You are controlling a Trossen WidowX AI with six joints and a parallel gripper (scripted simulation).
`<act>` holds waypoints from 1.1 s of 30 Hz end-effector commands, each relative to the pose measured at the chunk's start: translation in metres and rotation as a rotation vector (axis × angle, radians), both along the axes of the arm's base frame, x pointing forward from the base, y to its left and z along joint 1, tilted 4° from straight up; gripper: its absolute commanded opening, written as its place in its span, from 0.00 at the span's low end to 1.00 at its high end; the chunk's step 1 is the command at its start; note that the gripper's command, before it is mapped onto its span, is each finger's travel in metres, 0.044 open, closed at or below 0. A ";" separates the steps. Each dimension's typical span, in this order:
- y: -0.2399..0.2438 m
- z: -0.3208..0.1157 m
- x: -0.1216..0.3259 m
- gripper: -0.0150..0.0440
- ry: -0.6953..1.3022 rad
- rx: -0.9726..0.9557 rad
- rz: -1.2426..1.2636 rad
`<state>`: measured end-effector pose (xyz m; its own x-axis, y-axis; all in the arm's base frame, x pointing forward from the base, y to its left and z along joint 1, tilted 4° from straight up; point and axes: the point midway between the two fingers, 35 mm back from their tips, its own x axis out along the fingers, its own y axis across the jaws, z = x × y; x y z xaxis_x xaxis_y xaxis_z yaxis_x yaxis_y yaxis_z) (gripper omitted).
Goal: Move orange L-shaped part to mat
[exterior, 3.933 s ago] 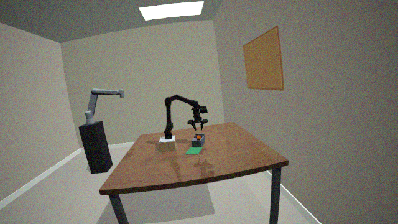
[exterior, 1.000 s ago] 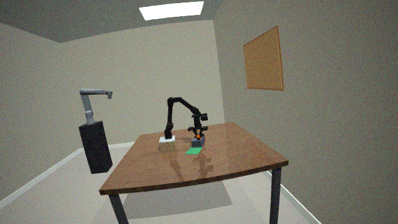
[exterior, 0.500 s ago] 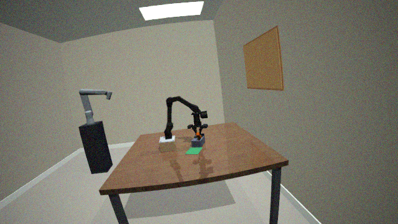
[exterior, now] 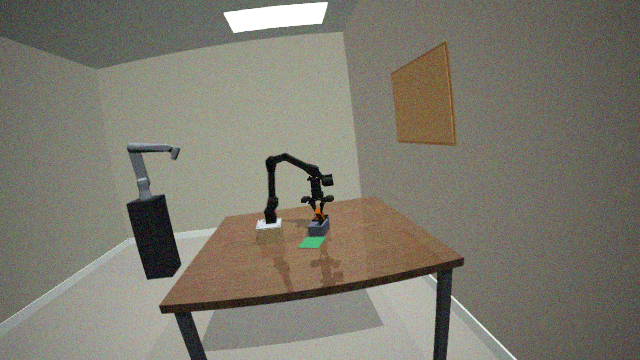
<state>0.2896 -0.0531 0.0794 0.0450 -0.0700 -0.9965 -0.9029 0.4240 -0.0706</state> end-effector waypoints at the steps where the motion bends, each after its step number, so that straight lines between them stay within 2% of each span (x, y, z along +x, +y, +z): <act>1: 0.001 0.010 0.002 0.25 -0.013 0.002 -0.001; 21: 0.002 0.031 0.000 0.25 -0.013 0.003 -0.001; 33: -0.036 0.029 -0.020 0.25 -0.011 -0.001 -0.001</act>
<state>0.2773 -0.0796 0.1091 0.0569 -0.0733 -0.9957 -0.9012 0.4255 -0.0828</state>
